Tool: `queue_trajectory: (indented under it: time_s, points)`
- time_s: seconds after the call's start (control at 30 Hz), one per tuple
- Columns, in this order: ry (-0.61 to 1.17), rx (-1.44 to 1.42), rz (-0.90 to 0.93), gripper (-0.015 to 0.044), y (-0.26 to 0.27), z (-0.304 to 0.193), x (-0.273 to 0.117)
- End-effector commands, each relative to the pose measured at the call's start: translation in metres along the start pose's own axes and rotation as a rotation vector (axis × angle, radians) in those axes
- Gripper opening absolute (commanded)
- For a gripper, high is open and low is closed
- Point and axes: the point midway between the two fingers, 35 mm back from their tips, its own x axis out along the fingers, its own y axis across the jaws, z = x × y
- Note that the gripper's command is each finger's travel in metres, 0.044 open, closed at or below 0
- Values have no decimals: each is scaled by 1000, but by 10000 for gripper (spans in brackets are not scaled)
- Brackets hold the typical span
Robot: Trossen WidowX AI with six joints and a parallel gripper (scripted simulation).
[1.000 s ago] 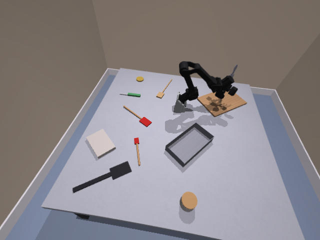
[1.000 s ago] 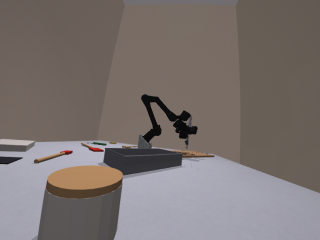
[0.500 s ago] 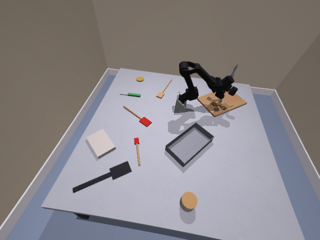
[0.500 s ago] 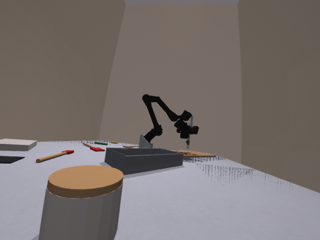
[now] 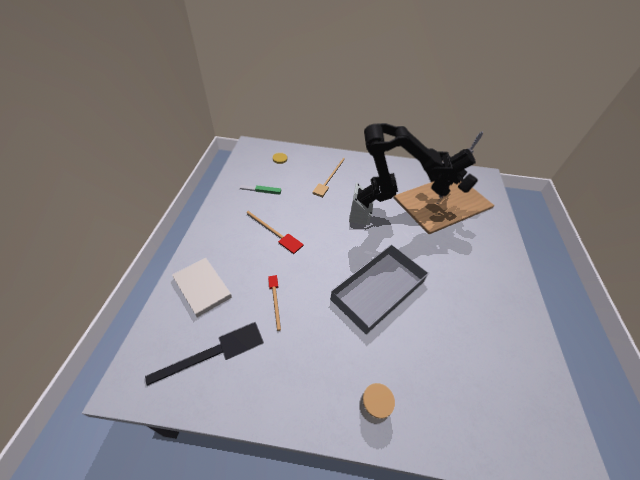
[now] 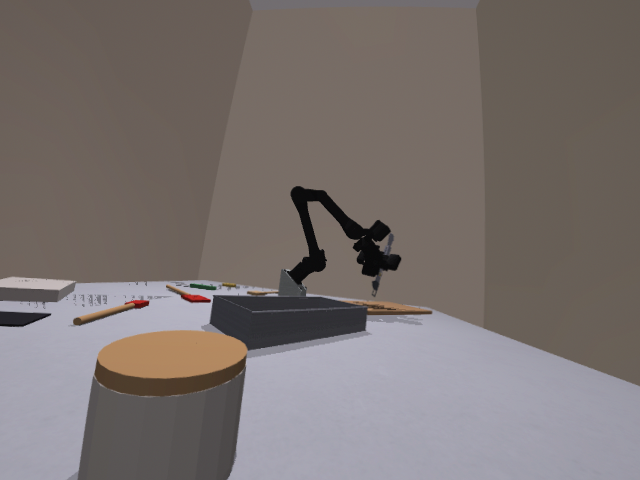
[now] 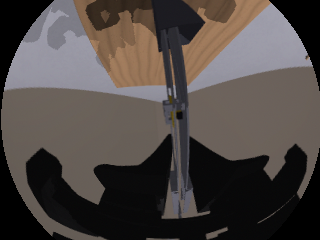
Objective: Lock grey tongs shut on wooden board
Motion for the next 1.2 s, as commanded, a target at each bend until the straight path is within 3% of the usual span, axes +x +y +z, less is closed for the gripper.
queue_trajectory:
  time_s: [0.0, 0.6, 1.17]
  points:
    - [-58, 52, -4, -150, 3, -3, 6]
    - [-415, 211, -15, -150, 1, 2, 26]
    - [-758, 185, -2, -150, -6, 3, 26]
